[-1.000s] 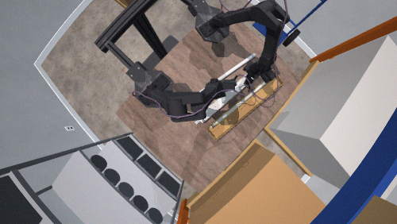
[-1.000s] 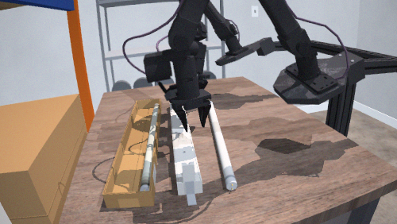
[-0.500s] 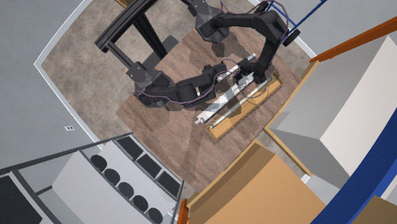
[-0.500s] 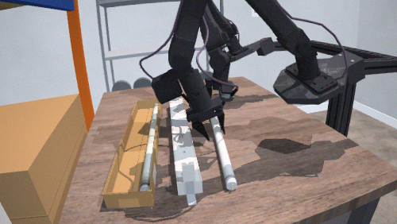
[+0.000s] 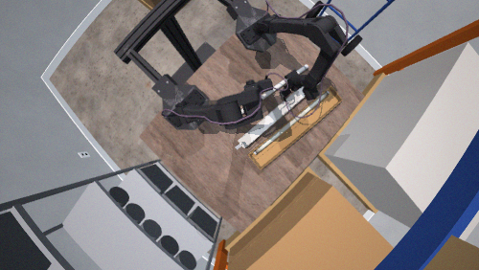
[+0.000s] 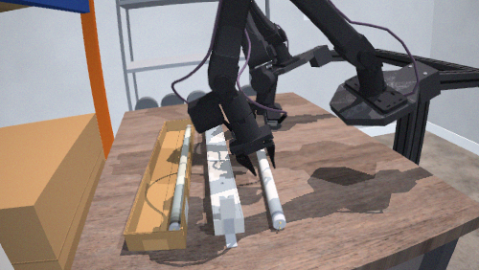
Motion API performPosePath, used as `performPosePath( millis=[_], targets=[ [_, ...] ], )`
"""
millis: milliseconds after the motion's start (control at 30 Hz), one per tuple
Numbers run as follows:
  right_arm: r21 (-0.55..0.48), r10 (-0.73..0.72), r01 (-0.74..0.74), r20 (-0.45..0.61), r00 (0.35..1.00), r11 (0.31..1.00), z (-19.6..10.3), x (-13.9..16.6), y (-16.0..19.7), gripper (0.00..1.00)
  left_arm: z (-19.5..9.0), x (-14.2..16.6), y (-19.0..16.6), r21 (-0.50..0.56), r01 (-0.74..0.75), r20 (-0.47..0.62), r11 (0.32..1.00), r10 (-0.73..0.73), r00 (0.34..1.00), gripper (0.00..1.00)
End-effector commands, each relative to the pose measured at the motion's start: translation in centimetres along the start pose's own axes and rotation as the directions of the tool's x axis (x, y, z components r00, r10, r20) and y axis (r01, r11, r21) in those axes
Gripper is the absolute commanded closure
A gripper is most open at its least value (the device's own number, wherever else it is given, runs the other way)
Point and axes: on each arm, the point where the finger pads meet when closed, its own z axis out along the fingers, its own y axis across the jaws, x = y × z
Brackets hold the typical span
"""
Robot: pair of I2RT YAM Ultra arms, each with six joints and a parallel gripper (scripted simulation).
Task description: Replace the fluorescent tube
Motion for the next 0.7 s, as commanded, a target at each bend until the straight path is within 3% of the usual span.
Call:
performPosePath(
  millis=[0, 400, 500, 533, 667],
  targets=[
    [0.016, 0.006, -0.007, 0.063, 0.998, 1.000, 0.5, -2.2, -0.5, 0.51, 1.7, -0.2, 0.1, -0.012, -0.003, 0.017, 1.000, 0.003, 1.000, 0.51],
    [0.020, 0.016, -0.017, 0.062, 0.998, 1.000, 3.3, -2.2, -1.0, 0.51, 3.6, -0.1, -0.1, -0.003, 0.002, 0.019, 1.000, -0.002, 1.000, 0.51],
    [0.029, 0.018, -0.020, 0.092, 0.996, 0.999, 1.6, -3.2, -1.3, 0.51, 3.3, -0.7, 0.0, -0.015, -0.016, 0.019, 1.000, 0.016, 1.000, 0.51],
    [0.034, 0.021, -0.025, 0.104, 0.994, 0.999, 1.2, -3.7, -1.6, 0.51, 3.4, -0.4, -0.1, -0.010, -0.006, 0.019, 1.000, 0.006, 1.000, 0.89],
    [0.030, 0.016, -0.019, 0.095, 0.995, 0.999, 1.6, -3.4, -1.2, 0.51, 3.4, -0.4, -0.1, -0.010, -0.005, 0.019, 1.000, 0.005, 1.000, 0.89]
  ],
)
